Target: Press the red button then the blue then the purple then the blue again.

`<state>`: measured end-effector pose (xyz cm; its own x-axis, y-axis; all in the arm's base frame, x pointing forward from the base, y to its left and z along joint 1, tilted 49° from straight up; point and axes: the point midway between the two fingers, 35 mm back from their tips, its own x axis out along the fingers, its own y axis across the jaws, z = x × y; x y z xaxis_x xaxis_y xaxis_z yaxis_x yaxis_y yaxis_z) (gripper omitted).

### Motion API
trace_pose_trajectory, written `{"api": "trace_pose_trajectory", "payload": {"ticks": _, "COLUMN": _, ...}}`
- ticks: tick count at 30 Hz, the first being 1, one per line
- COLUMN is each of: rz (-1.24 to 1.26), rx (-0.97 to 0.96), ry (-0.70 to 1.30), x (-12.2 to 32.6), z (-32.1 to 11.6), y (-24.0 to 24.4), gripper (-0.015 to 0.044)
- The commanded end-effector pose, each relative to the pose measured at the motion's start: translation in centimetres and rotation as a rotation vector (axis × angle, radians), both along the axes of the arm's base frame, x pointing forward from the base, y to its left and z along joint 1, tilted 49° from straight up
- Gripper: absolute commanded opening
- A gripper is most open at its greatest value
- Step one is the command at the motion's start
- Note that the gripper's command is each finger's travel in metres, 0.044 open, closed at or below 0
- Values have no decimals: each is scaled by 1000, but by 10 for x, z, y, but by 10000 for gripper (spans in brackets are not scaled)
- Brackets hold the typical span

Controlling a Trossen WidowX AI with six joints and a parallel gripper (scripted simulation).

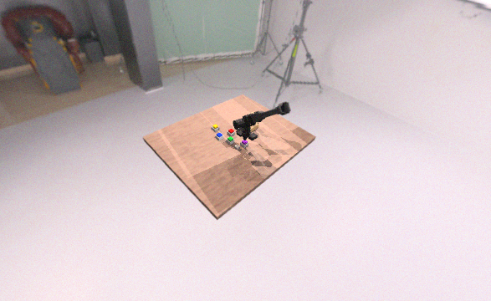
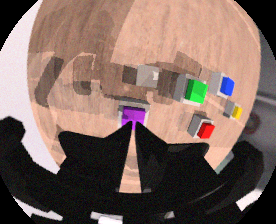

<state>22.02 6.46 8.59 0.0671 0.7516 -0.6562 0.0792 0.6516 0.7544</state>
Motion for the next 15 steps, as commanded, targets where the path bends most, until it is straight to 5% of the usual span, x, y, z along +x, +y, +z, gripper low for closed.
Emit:
{"api": "trace_pose_trajectory", "payload": {"ticks": 1, "rz": -5, "rx": 3, "ry": 3, "x": 0, "z": -5, "y": 6, "gripper": 20}}
{"api": "trace_pose_trajectory", "payload": {"ticks": 15, "rz": -4, "rx": 6, "ry": 2, "x": 1, "z": -12, "y": 15, "gripper": 20}}
